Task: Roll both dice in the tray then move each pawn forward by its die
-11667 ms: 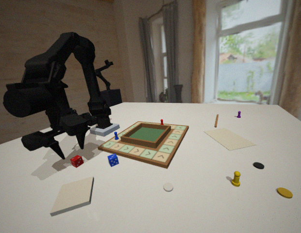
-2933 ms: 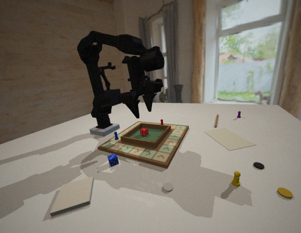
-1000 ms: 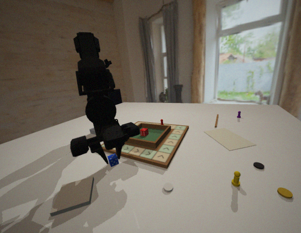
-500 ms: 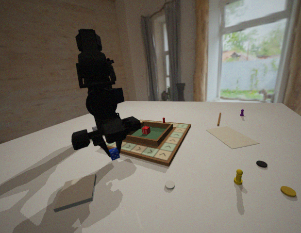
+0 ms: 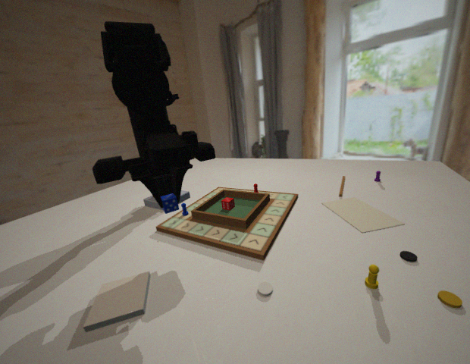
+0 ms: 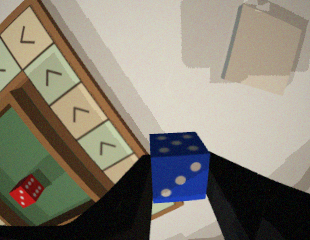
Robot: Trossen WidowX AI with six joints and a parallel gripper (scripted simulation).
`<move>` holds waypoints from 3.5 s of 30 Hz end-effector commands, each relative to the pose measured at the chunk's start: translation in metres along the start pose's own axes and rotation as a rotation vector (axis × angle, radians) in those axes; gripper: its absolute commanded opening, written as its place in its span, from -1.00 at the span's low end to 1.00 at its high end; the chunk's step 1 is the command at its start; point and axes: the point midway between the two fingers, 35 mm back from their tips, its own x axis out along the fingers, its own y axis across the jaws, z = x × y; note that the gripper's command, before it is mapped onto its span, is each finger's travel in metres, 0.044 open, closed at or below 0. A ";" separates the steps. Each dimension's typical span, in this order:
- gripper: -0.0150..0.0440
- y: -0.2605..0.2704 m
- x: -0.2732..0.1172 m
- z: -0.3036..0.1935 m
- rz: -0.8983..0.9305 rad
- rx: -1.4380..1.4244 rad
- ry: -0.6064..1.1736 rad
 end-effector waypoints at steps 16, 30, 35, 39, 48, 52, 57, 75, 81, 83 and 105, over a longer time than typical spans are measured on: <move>-0.49 0.057 -0.009 -0.001 0.003 -0.163 -0.015; -0.49 0.130 0.008 -0.018 0.008 -0.371 -0.015; -0.49 0.154 0.017 -0.028 0.010 -0.476 -0.016; -0.49 0.157 0.018 -0.029 0.012 -0.490 -0.021; -0.49 0.158 0.025 -0.022 0.092 -0.470 -0.296; -0.49 0.159 0.028 -0.019 0.125 -0.464 -0.429; -0.49 0.159 0.029 -0.017 0.165 -0.459 -0.596; -0.49 0.146 -0.010 -0.049 0.217 -0.457 -0.844; -0.49 0.145 -0.009 -0.050 0.217 -0.457 -0.844; -0.49 0.145 -0.009 -0.050 0.217 -0.457 -0.844; -0.49 0.145 -0.009 -0.050 0.217 -0.457 -0.844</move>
